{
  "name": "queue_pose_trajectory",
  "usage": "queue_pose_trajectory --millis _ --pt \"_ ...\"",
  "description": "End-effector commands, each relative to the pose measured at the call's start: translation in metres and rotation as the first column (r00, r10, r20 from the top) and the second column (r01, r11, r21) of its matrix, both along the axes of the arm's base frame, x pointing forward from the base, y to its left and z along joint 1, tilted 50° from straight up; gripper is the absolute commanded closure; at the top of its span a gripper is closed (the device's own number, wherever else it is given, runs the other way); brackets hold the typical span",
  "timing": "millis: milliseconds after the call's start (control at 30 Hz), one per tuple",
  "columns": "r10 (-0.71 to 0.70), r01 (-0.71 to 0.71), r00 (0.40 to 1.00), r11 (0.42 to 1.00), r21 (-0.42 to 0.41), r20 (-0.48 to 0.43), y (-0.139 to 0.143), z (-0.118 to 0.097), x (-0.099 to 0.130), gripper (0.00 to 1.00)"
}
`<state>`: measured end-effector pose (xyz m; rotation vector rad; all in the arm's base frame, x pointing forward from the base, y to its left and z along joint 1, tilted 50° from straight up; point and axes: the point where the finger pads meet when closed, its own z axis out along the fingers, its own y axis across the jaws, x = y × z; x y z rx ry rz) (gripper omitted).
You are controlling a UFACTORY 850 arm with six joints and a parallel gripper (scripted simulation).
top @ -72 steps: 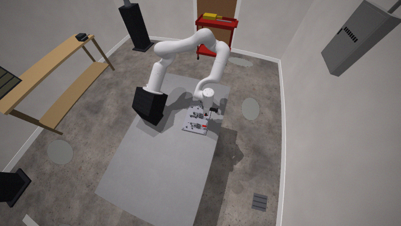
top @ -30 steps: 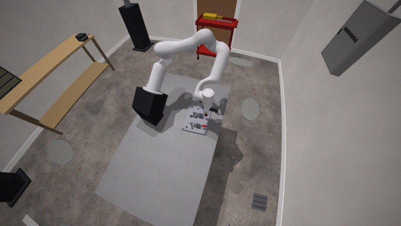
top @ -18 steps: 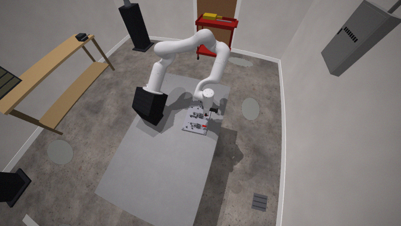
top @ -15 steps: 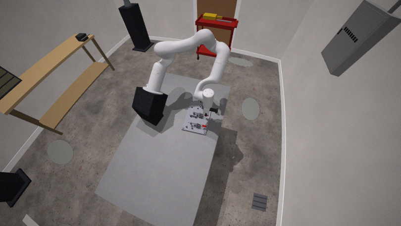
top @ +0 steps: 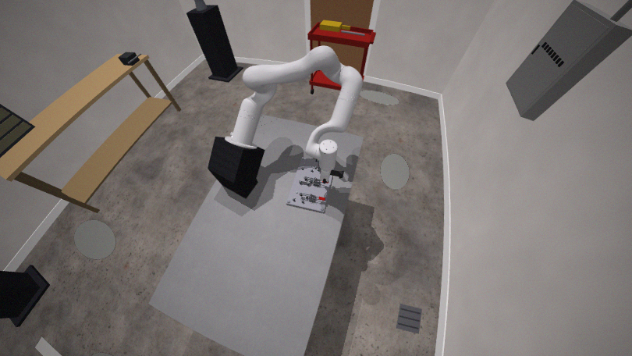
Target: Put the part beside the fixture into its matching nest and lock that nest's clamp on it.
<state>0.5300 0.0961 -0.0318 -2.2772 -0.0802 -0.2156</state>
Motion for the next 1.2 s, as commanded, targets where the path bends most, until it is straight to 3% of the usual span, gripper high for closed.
queue_pose_trajectory --millis 0,1167 --pt "-0.001 0.001 1.000 1.000 0.000 0.001 -0.0001 0.0000 0.0006 1.00" --pt "-0.001 0.001 1.000 1.000 0.000 0.001 0.0028 -0.0024 0.0011 1.00"
